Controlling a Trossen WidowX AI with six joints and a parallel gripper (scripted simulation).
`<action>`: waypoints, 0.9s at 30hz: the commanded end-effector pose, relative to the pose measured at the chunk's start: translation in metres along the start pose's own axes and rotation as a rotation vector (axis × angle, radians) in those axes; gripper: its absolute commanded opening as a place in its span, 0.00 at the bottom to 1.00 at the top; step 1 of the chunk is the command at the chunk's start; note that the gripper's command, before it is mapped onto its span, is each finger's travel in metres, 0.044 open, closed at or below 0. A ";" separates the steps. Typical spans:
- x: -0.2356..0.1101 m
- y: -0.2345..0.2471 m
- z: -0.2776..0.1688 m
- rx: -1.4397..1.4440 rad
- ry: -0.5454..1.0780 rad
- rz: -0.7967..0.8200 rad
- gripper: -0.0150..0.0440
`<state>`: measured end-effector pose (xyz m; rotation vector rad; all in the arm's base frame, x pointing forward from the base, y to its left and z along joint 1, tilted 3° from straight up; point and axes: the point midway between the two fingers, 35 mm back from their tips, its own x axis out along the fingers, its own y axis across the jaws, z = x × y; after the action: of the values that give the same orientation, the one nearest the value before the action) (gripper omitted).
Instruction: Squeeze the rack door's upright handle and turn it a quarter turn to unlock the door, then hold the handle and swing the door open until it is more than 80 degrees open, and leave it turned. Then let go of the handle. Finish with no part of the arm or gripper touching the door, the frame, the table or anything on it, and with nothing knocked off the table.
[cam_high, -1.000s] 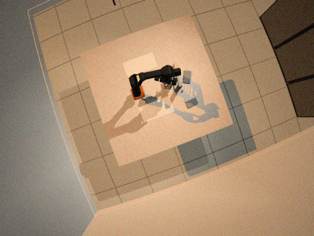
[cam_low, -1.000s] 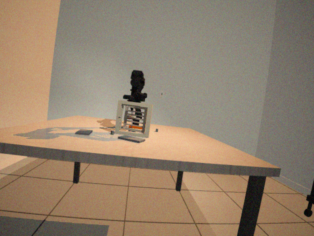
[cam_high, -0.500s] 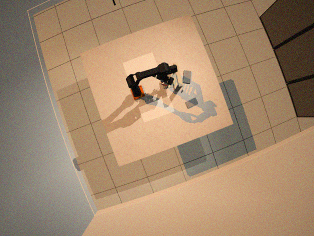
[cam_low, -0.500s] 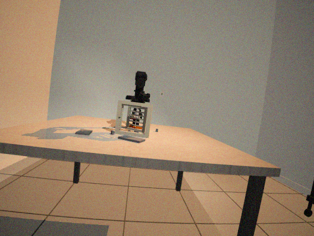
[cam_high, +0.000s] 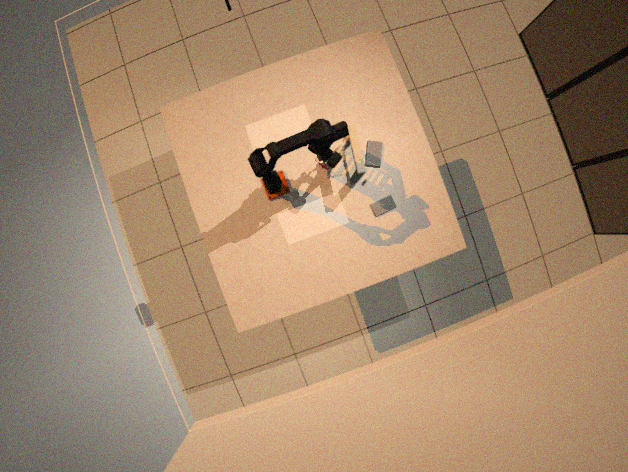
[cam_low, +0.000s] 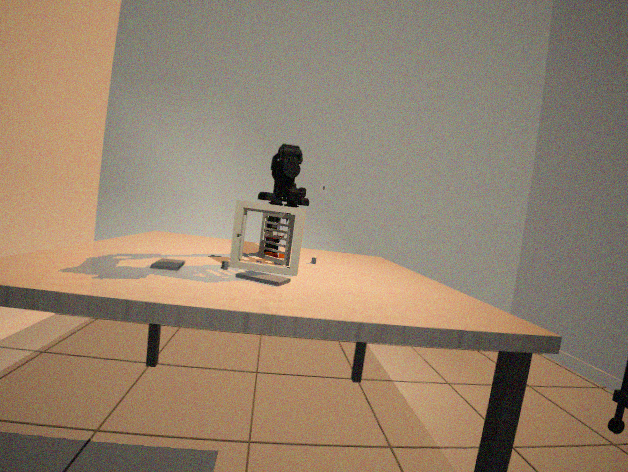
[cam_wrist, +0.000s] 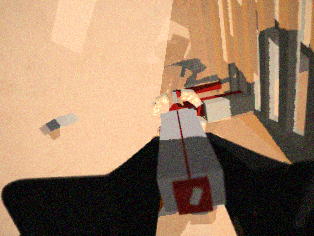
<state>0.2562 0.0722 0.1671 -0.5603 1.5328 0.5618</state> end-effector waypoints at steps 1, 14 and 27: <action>0.000 0.005 0.002 0.095 -0.009 -0.008 0.30; 0.000 0.030 0.012 0.273 -0.010 -0.005 0.30; 0.000 0.052 0.026 0.450 -0.011 -0.002 0.30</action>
<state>0.2411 0.1226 0.1663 -0.2750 1.5774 0.2679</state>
